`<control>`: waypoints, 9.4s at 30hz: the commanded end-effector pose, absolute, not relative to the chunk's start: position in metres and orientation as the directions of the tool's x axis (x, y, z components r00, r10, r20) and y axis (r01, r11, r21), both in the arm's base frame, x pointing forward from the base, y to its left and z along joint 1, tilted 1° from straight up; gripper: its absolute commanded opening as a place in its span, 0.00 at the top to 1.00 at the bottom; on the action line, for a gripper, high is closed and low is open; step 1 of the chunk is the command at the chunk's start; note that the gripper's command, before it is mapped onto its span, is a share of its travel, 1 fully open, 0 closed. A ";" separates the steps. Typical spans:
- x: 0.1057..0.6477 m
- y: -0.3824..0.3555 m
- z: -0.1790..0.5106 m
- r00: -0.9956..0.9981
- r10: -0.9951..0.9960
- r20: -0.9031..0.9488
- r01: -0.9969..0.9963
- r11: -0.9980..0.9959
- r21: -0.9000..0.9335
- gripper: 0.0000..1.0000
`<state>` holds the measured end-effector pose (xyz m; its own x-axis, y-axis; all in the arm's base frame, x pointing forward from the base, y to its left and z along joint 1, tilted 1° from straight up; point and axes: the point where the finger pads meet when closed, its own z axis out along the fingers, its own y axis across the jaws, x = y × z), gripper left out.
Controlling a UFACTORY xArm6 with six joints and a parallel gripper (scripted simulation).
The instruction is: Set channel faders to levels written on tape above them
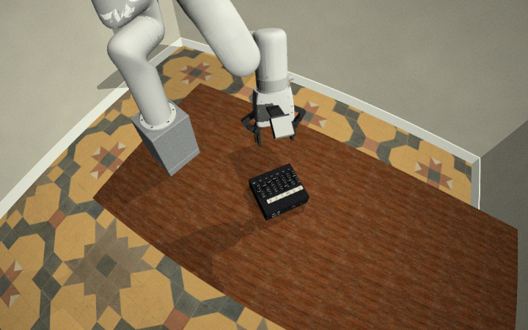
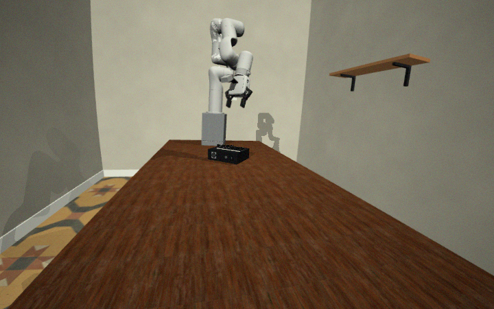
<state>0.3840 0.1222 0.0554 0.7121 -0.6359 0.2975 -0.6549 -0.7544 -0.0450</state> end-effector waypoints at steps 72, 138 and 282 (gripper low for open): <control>0.470 0.128 -0.098 -0.909 0.417 0.006 0.417 0.908 0.037 0.00; 0.471 0.128 -0.106 -0.876 0.483 0.008 0.483 0.875 0.018 1.00; 0.472 0.130 -0.130 -0.876 0.483 0.008 0.483 0.875 0.018 1.00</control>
